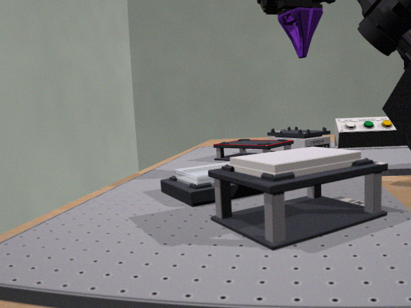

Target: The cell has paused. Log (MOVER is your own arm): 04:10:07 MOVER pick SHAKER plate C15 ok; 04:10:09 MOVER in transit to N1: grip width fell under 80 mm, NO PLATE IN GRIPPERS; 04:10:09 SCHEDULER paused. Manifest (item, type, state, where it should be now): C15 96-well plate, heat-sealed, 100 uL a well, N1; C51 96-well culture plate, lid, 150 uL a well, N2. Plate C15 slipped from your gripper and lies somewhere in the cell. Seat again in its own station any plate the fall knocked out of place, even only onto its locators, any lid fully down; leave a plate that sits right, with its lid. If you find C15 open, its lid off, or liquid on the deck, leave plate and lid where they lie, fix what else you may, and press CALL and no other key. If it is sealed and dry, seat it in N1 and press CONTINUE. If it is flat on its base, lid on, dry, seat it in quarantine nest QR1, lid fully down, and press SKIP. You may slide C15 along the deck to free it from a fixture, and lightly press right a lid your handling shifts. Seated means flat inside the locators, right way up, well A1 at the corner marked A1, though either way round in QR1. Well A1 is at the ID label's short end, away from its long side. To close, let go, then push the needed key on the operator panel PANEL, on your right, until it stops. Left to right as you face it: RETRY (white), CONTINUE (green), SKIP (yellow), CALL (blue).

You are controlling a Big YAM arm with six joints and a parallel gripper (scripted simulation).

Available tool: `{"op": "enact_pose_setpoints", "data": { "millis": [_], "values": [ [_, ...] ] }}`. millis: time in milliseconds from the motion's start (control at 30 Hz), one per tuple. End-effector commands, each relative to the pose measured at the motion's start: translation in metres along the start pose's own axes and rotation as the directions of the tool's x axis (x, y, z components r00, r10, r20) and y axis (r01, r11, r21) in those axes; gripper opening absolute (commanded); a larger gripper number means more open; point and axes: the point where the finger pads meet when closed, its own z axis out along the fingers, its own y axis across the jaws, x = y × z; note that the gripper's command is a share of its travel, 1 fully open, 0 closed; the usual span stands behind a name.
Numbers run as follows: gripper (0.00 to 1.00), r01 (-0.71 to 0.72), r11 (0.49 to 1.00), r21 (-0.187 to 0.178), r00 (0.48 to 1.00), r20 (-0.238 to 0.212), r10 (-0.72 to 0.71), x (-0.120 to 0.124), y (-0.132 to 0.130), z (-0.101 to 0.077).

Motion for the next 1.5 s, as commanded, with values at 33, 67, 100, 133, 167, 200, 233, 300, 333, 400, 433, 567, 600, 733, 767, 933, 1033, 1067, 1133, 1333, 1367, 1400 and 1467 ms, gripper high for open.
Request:
{"op": "enact_pose_setpoints", "data": {
  "millis": [33, 67, 100, 133, 167, 200, 233, 300, 333, 400, 433, 567, 600, 733, 767, 933, 1033, 1067, 1133, 1333, 1367, 1400, 1467],
  "values": [
    [0.00, -0.277, 0.961, -0.008, 0.961, -0.019, 0.277, -0.015, 0.012, -0.014],
    [0.00, -0.277, 0.961, -0.008, 0.961, -0.019, 0.277, -0.015, 0.012, -0.014],
    [0.00, -0.277, 0.961, -0.008, 0.961, -0.019, 0.277, -0.015, 0.012, -0.014],
    [0.00, -0.277, 0.961, -0.008, 0.961, -0.019, 0.277, -0.015, 0.012, -0.014],
    [0.00, -0.277, 0.961, -0.008, 0.961, -0.019, 0.277, -0.015, 0.012, -0.014],
    [0.00, -0.277, 0.961, -0.008, 0.961, -0.019, 0.277, -0.015, 0.012, -0.014],
    [0.00, -0.277, 0.961, -0.008, 0.961, -0.019, 0.277, -0.015, 0.012, -0.014],
    [0.00, -0.277, 0.961, -0.008, 0.961, -0.019, 0.277, -0.015, 0.012, -0.014],
    [0.00, -0.277, 0.961, -0.008, 0.961, -0.019, 0.277, -0.015, 0.012, -0.014],
    [0.00, -0.277, 0.961, -0.008, 0.961, -0.019, 0.277, -0.015, 0.012, -0.014],
    [0.00, -0.277, 0.961, -0.008, 0.961, -0.019, 0.277, -0.015, 0.012, -0.014],
    [0.00, -0.277, 0.961, -0.008, 0.961, -0.019, 0.277, -0.015, 0.012, -0.014],
    [0.00, -0.277, 0.961, -0.008, 0.961, -0.019, 0.277, -0.015, 0.012, -0.014],
    [0.00, -0.277, 0.961, -0.008, 0.961, -0.019, 0.277, -0.015, 0.012, -0.014],
    [0.00, -0.277, 0.961, -0.008, 0.961, -0.019, 0.277, -0.015, 0.012, -0.014],
    [0.00, -0.277, 0.961, -0.008, 0.961, -0.019, 0.277, -0.015, 0.012, -0.014],
    [0.00, -0.277, 0.961, -0.008, 0.961, -0.019, 0.277, -0.020, 0.011, -0.014],
    [0.00, -0.277, 0.961, -0.008, 0.961, -0.019, 0.277, -0.024, 0.009, -0.013],
    [0.00, -0.287, 0.958, -0.005, 0.958, -0.017, 0.287, -0.034, 0.006, -0.013],
    [0.00, -0.405, 0.914, -0.002, 0.914, -0.027, 0.405, -0.062, -0.004, -0.012],
    [0.00, -0.427, 0.904, -0.004, 0.904, -0.029, 0.426, -0.067, -0.005, -0.012],
    [0.00, -0.448, 0.894, -0.006, 0.894, -0.031, 0.447, -0.072, -0.007, -0.012],
    [0.00, -0.380, 0.924, -0.037, 0.925, -0.045, 0.378, -0.098, 0.000, -0.022]
  ]
}}
